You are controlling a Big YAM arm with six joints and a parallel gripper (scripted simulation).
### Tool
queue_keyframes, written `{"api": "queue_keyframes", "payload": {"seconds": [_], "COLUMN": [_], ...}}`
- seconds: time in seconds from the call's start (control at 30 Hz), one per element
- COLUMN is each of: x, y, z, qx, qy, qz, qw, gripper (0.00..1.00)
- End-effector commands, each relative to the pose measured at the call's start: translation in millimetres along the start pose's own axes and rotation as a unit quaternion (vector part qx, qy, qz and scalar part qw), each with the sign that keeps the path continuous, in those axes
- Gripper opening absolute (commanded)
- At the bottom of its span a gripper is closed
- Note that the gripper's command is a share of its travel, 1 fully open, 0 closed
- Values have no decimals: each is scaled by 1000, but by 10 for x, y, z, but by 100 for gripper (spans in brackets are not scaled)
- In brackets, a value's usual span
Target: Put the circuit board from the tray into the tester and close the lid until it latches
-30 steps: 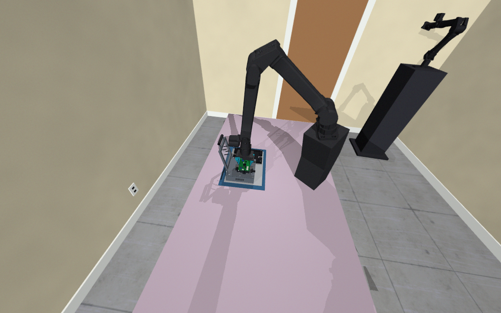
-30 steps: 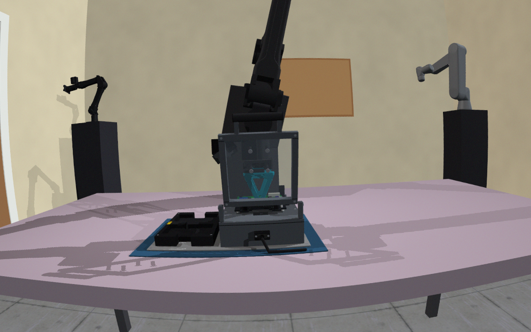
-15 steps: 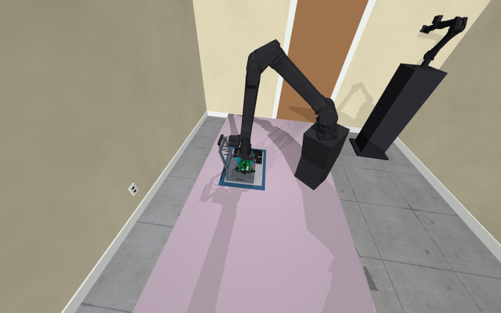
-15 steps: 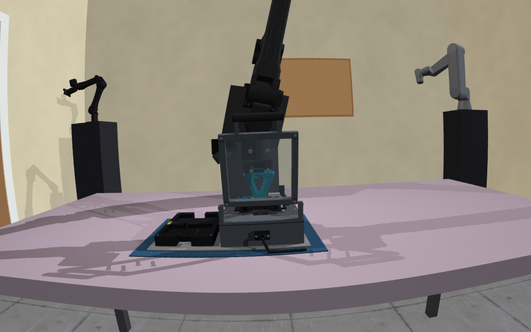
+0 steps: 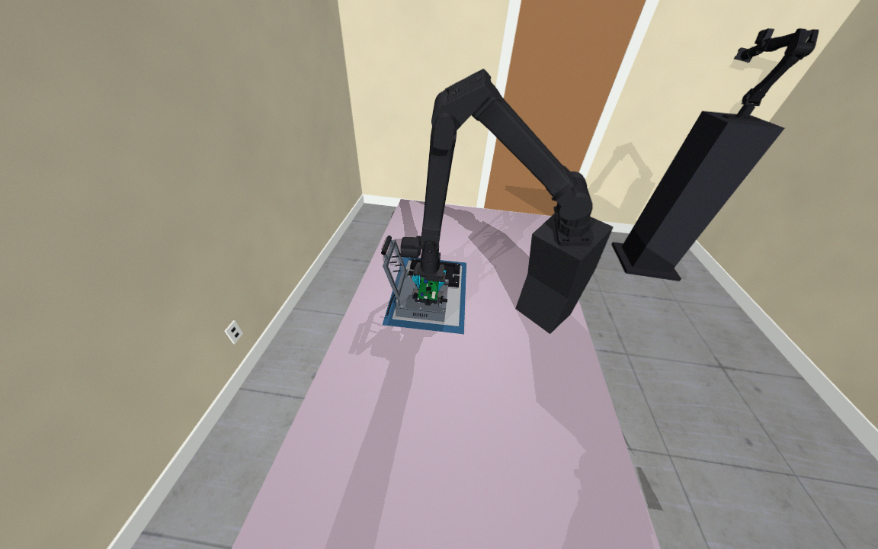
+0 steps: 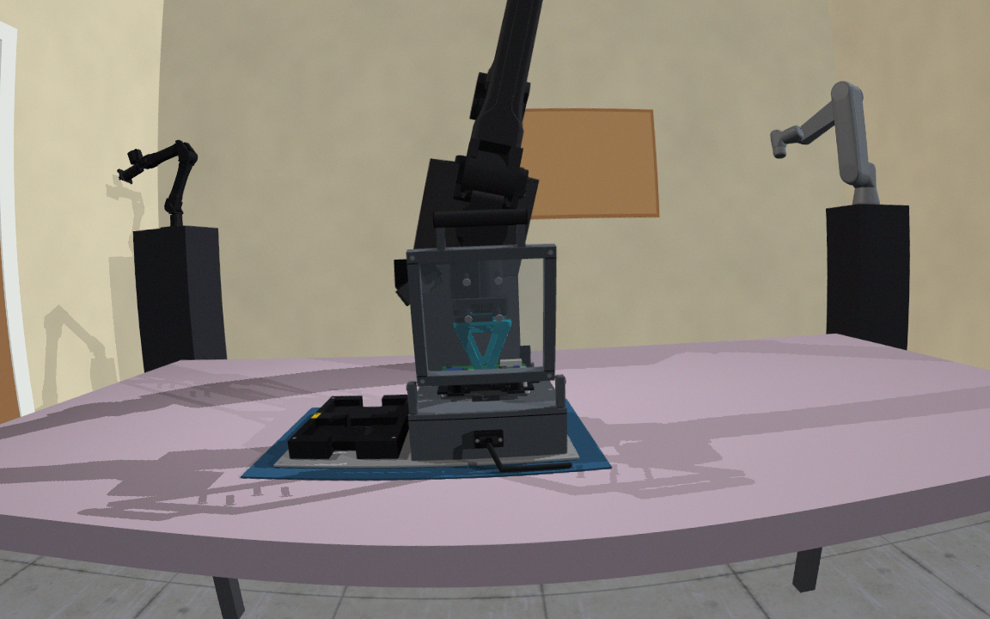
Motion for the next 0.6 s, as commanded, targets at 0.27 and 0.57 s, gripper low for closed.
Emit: {"api": "queue_keyframes", "payload": {"seconds": [0.27, 0.57], "x": [-68, -70], "y": [175, 157], "z": [-107, -103], "qx": [-6, -5], "qy": [3, 2], "qz": [17, 13], "qw": [1000, 1000], "gripper": [72, 72]}}
Point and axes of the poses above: the point where the finger pads meet when closed, its own x axis out along the fingers, its own y axis across the jaws, z = x × y, the point moved 1 cm from there along -x, back along the fingers, and after that the axes turned 11 degrees about x, right-handed, at the moved point
